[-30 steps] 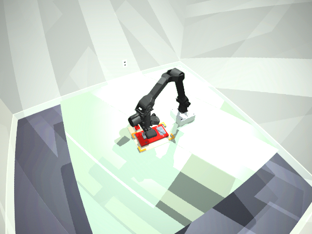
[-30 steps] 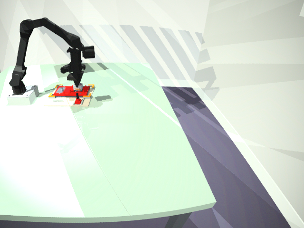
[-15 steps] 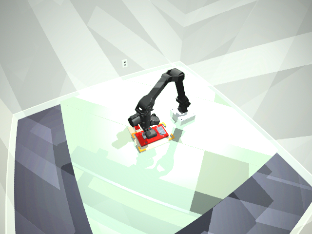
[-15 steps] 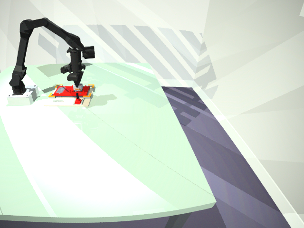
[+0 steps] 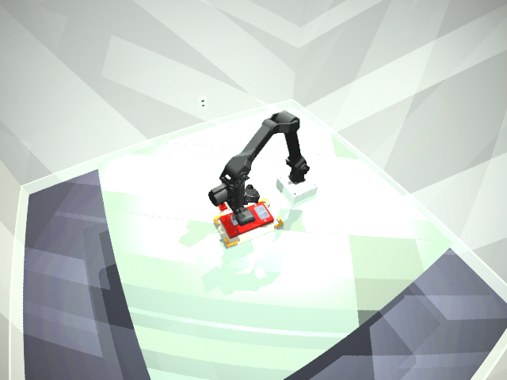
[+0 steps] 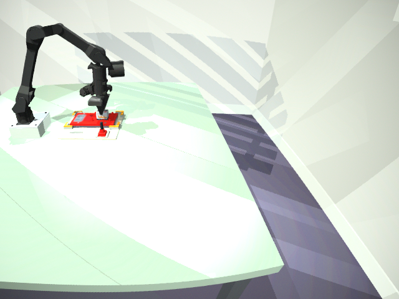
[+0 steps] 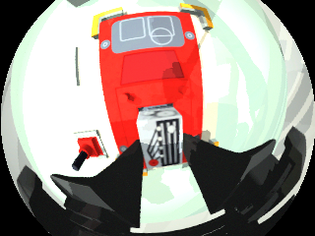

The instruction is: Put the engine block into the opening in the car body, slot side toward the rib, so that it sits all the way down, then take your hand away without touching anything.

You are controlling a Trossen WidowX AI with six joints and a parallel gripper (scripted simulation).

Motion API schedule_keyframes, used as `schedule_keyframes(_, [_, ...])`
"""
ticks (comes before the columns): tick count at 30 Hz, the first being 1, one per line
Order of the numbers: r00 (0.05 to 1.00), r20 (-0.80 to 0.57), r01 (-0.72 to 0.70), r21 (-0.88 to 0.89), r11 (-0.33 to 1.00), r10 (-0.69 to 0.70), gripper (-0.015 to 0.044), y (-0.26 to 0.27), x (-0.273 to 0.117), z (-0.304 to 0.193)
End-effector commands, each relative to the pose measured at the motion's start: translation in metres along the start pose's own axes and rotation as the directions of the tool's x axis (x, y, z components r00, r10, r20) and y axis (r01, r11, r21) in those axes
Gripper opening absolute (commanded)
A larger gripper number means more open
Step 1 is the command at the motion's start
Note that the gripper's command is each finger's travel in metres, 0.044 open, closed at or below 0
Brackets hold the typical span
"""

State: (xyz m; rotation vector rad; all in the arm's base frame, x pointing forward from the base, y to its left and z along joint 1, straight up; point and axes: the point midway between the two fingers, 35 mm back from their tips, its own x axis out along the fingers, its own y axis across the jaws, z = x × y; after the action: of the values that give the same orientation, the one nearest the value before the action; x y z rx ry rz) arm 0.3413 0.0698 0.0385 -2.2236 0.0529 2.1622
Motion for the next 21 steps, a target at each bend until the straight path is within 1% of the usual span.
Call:
schedule_keyframes(1, [1.000, 0.000, -0.001, -0.003, 1.000, 0.001, 0.0158, 0.0003, 0.0010, 0.0000])
schedule_keyframes(9, [1.000, 0.000, -0.001, -0.002, 1.000, 0.001, 0.0158, 0.0003, 0.0014, 0.0000])
schedule_keyframes(19, [1.000, 0.000, 0.000, 0.000, 1.000, 0.000, 0.0421, 0.0000, 0.0005, 0.0000])
schedule_keyframes(20, [1.000, 0.000, 0.000, 0.000, 1.000, 0.000, 0.0440, 0.0000, 0.0005, 0.0000])
schedule_keyframes(21, [1.000, 0.000, 0.000, 0.000, 1.000, 0.000, 0.0440, 0.0000, 0.0005, 0.0000])
